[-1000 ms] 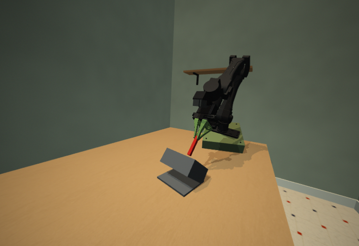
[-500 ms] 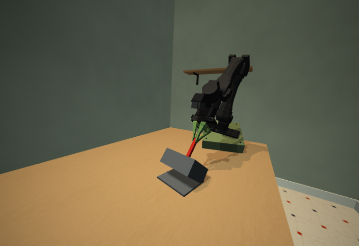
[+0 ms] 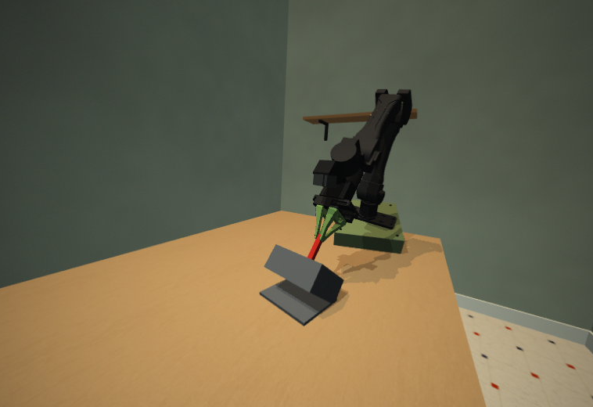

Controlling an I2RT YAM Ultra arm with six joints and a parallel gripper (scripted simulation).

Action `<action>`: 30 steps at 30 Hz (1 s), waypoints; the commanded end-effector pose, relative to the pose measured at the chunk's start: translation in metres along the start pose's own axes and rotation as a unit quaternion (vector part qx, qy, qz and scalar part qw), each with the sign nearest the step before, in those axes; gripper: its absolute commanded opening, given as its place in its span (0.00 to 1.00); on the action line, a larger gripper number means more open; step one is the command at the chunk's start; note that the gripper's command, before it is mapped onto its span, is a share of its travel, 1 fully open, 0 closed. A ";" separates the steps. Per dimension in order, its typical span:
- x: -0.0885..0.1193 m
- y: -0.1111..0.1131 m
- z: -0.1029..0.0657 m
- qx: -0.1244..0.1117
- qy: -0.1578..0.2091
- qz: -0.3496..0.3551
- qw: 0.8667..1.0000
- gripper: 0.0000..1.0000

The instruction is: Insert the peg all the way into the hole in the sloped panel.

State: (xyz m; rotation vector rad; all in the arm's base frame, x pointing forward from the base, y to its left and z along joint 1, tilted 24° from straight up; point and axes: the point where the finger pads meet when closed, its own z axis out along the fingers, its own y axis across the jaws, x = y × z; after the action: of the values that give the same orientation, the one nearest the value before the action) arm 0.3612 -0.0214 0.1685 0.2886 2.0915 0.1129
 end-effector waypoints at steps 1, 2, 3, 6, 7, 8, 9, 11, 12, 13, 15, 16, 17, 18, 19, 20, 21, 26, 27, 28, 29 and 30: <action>-0.003 0.003 0.005 0.000 -0.006 0.002 1.000 0.00; -0.003 0.003 0.006 0.000 -0.006 0.002 1.000 0.00; -0.003 0.003 0.007 0.000 -0.006 0.002 1.000 0.00; -0.004 0.004 0.010 0.000 -0.006 0.002 1.000 0.00; -0.004 0.004 0.011 0.000 -0.006 0.002 1.000 0.00; -0.004 0.004 0.012 0.000 -0.006 0.002 1.000 0.00; -0.004 0.004 0.013 0.000 -0.006 0.002 1.000 0.00; -0.005 0.004 0.013 0.000 -0.006 0.002 1.000 0.00; -0.005 0.004 0.013 0.000 -0.006 0.002 1.000 0.00; -0.003 0.002 0.010 -0.001 -0.007 0.000 1.000 0.00; -0.003 0.002 0.010 -0.001 -0.007 0.000 1.000 0.00; -0.003 0.002 0.010 -0.001 -0.007 0.000 1.000 0.00; -0.003 0.002 0.010 -0.001 -0.007 0.000 1.000 0.00; -0.003 0.002 0.010 -0.001 -0.007 0.000 1.000 0.00; -0.003 0.002 0.010 -0.001 -0.007 0.000 1.000 0.00; -0.003 0.002 0.010 -0.001 -0.007 0.000 1.000 0.00; -0.003 0.002 0.010 -0.001 -0.007 0.000 1.000 0.00; -0.003 0.002 0.010 -0.001 -0.007 0.000 1.000 0.57; -0.003 0.002 0.010 -0.001 -0.007 0.000 1.000 0.68; -0.003 0.002 0.010 -0.001 -0.007 0.000 1.000 0.68; -0.003 0.002 0.010 -0.001 -0.007 0.000 1.000 0.68; -0.003 0.002 0.010 -0.001 -0.007 0.000 1.000 0.79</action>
State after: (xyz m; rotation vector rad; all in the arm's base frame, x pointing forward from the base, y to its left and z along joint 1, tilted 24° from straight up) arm 0.3709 -0.0206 0.1621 0.2875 2.0889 0.1122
